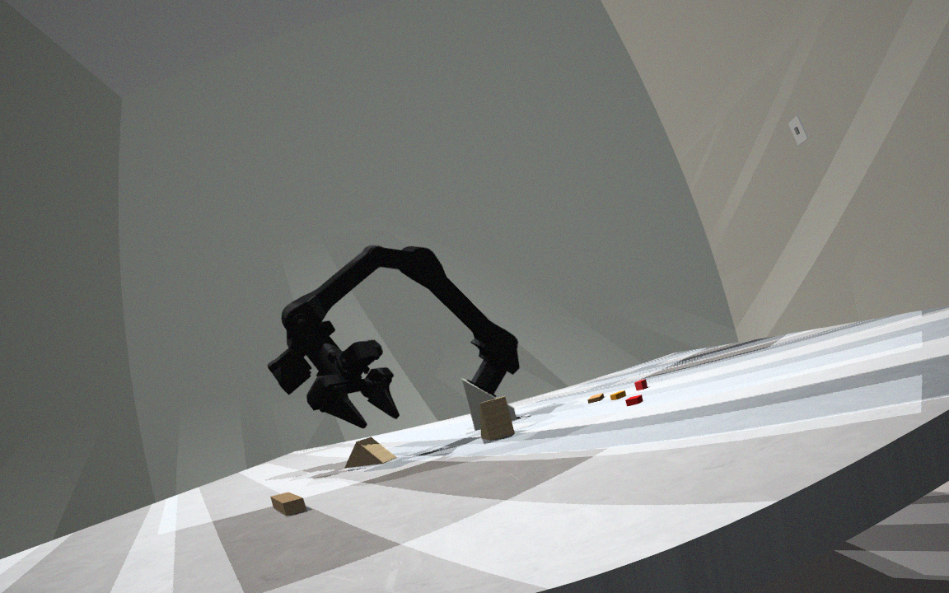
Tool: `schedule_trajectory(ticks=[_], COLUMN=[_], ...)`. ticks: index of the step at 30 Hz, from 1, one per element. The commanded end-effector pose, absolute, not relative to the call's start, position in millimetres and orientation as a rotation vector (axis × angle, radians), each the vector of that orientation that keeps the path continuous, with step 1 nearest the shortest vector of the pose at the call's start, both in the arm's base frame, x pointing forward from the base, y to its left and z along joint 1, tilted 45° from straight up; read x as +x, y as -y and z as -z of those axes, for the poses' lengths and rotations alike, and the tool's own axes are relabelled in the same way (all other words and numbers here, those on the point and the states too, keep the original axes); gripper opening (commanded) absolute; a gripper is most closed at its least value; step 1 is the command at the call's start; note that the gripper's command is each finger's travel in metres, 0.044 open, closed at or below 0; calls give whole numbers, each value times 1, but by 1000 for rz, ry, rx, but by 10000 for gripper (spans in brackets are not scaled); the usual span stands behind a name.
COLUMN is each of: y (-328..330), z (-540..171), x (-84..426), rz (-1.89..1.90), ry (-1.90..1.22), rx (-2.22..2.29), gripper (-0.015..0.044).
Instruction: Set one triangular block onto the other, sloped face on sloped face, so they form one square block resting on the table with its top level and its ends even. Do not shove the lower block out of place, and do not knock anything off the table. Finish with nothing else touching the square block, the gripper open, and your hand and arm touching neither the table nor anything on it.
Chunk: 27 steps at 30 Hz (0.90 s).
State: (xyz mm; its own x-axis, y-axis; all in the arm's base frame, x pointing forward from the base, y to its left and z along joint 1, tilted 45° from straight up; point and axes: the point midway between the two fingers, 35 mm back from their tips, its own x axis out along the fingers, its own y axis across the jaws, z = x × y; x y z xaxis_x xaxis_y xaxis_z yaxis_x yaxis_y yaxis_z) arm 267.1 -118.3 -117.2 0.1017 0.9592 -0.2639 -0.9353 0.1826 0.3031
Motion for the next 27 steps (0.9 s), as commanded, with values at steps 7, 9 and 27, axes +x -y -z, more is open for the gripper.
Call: schedule_trajectory(ticks=[7,9,27], y=[163,156,77], z=[66,68,75], x=[271,273,285], rz=[-1295,-1335,-1287], ry=[-506,-541,-1512], rx=[-16,-54,-974], gripper=[440,440,440])
